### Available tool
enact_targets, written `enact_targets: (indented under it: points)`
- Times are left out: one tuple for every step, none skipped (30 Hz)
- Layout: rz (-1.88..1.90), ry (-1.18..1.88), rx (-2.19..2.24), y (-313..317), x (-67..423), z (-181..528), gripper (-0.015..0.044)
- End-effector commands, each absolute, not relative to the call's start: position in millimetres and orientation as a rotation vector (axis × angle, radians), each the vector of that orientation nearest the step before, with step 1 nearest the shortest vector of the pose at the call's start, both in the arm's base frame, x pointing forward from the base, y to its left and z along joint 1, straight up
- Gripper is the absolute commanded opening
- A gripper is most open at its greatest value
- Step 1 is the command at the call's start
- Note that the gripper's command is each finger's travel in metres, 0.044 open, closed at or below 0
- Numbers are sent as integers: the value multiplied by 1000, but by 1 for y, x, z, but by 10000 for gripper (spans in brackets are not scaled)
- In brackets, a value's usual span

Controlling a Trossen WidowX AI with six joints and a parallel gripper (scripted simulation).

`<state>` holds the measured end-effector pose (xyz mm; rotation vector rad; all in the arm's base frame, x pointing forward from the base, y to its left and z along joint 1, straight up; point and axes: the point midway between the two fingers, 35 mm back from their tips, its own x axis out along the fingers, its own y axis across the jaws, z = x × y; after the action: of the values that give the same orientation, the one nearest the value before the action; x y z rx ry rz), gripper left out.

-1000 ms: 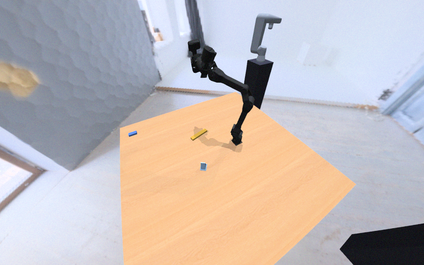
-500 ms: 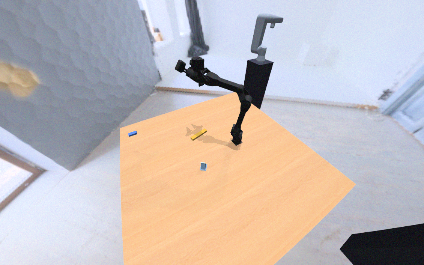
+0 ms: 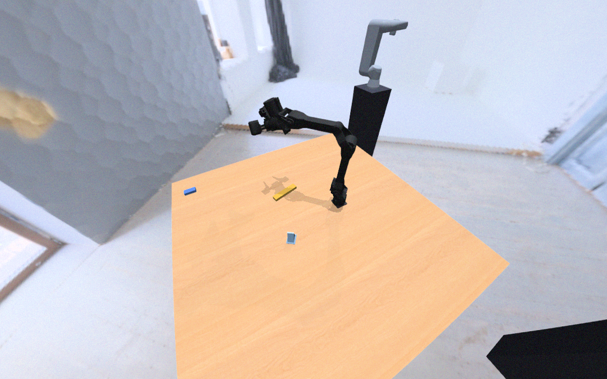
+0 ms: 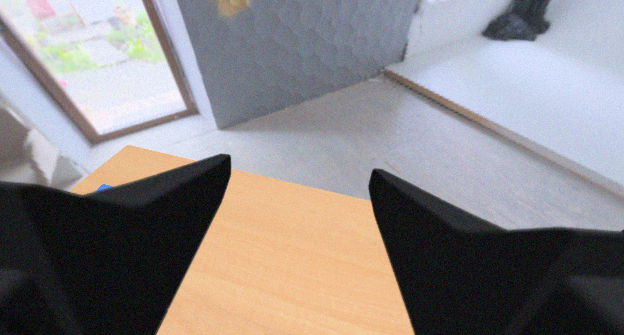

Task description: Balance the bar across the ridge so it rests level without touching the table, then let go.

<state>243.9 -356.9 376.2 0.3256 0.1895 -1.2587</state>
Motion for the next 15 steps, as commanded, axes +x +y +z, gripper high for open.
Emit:
enact_targets:
  points:
    - [-1196,400,256,-354,251,338,315]
    - [-1180,445,239,-352,252,331,315]
    - [-1162,488,222,-351,252,324,315]
    - [-1143,531,205,-349,253,316,315]
    - [-1122,574,189,-347,253,309,315]
    - [-1101,615,172,-346,254,302,315]
    - [-1079,657,156,-344,254,295,315]
    - [-1056,697,140,-341,254,288,315]
    - [-1031,737,124,-339,254,282,315]
    - [-1006,776,109,-337,254,275,315]
    - [-980,815,93,-334,254,268,315]
    - [-953,853,78,-332,253,261,315]
    - [-924,890,63,-329,253,255,315]
    - [-895,926,49,-326,253,249,315]
    - [-865,961,35,-323,252,242,315]
